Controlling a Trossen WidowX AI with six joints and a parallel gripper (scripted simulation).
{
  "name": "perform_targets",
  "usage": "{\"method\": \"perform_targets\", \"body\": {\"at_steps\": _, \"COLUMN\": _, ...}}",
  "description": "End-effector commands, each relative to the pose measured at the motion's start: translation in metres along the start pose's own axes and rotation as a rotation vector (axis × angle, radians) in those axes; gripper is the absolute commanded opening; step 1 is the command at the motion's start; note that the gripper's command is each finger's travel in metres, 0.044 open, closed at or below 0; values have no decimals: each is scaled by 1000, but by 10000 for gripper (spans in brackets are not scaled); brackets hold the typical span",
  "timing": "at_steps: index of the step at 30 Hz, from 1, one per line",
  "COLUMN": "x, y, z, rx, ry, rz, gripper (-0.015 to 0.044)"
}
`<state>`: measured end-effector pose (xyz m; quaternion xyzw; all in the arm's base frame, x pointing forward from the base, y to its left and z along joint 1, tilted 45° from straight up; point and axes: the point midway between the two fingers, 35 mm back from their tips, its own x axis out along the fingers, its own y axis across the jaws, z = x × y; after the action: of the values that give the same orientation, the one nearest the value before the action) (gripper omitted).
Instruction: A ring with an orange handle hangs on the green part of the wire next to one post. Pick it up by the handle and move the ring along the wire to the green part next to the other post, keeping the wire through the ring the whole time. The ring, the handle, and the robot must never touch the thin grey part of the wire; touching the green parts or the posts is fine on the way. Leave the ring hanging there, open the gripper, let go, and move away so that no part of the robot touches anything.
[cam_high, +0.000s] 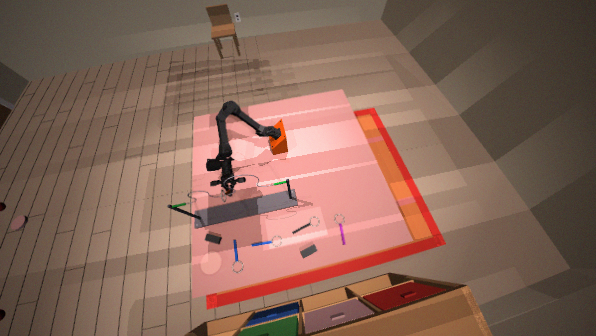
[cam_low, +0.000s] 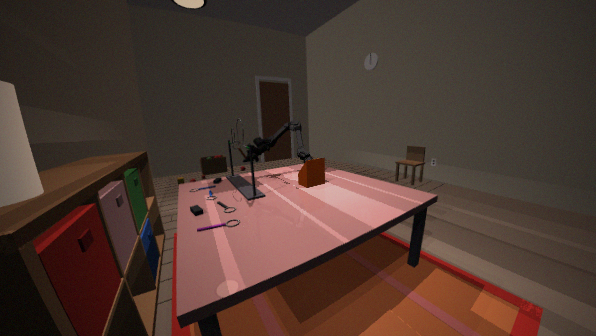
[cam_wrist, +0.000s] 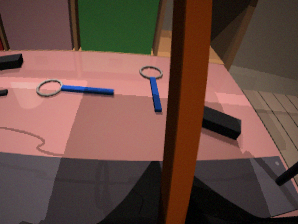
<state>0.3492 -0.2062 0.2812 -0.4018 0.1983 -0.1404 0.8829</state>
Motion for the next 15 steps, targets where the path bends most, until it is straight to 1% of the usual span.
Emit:
{"method": "perform_targets", "body": {"at_steps": 1, "x": -1, "y": 5, "z": 1, "rx": 18, "ry": 1, "rz": 5, "gripper": -150}}
{"method": "perform_targets", "body": {"at_steps": 15, "x": -3, "y": 24, "z": 1, "rx": 58, "ry": 3, "rz": 22, "gripper": -150}}
